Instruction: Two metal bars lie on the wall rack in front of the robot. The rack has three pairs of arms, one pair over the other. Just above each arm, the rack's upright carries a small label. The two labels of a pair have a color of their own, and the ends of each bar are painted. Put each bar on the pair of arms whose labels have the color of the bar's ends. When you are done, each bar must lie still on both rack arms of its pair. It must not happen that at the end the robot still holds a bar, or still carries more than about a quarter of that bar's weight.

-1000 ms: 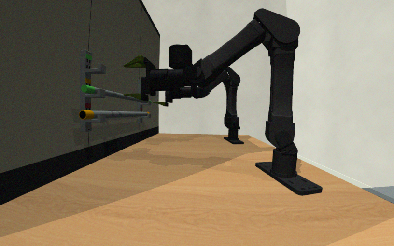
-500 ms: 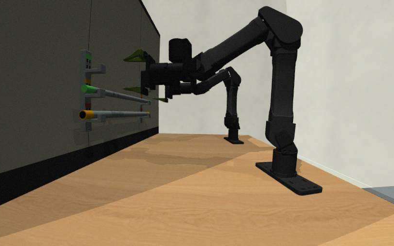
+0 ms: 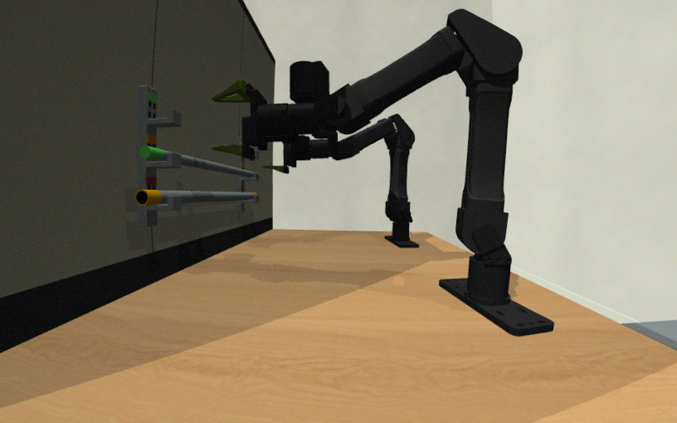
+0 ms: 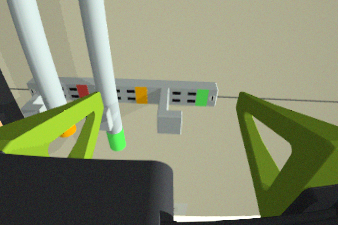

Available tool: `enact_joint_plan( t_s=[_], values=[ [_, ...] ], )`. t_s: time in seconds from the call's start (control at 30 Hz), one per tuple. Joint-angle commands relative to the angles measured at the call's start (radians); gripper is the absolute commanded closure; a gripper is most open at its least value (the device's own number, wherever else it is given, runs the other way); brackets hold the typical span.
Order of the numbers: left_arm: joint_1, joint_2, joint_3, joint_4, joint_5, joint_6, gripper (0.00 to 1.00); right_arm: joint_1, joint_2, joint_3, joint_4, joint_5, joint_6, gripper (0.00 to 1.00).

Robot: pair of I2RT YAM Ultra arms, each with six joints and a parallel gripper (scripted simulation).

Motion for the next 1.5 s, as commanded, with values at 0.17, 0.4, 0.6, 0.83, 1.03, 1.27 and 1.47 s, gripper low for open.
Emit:
enact_joint_plan(
  t_s=[0.17, 0.4, 0.6, 0.83, 1.03, 1.27, 1.47],
  values=[
    [0.008, -0.022, 0.031, -0.018, 0.006, -0.003, 0.0, -0.007, -0.027, 0.035, -0.022, -0.004, 0.002, 0.0],
    [0.008, -0.022, 0.031, -0.018, 0.006, -0.003, 0.0, -0.007, -0.027, 0.035, -0.022, -0.004, 0.002, 0.0],
    [0.008, -0.022, 0.031, -0.018, 0.006, -0.003, 0.0, -0.007, -0.027, 0.035, -0.022, -0.004, 0.002, 0.0],
    [0.008, -0.018, 0.022, -0.006, 0.006, -0.003, 0.02, -0.008, -0.024, 0.026, -0.01, -0.005, 0.002, 0.0],
    [0.006, -0.007, -0.004, 0.03, 0.004, -0.003, 0.05, -0.01, -0.014, -0.001, 0.026, -0.007, 0.003, 0.04],
    [0.005, 0.007, -0.034, 0.074, 0.003, -0.004, 0.09, -0.013, -0.002, -0.032, 0.068, -0.009, 0.003, 0.08],
    [0.004, 0.016, -0.051, 0.1, 0.002, -0.004, 0.12, -0.014, 0.005, -0.05, 0.093, -0.011, 0.003, 0.11]
  ],
)
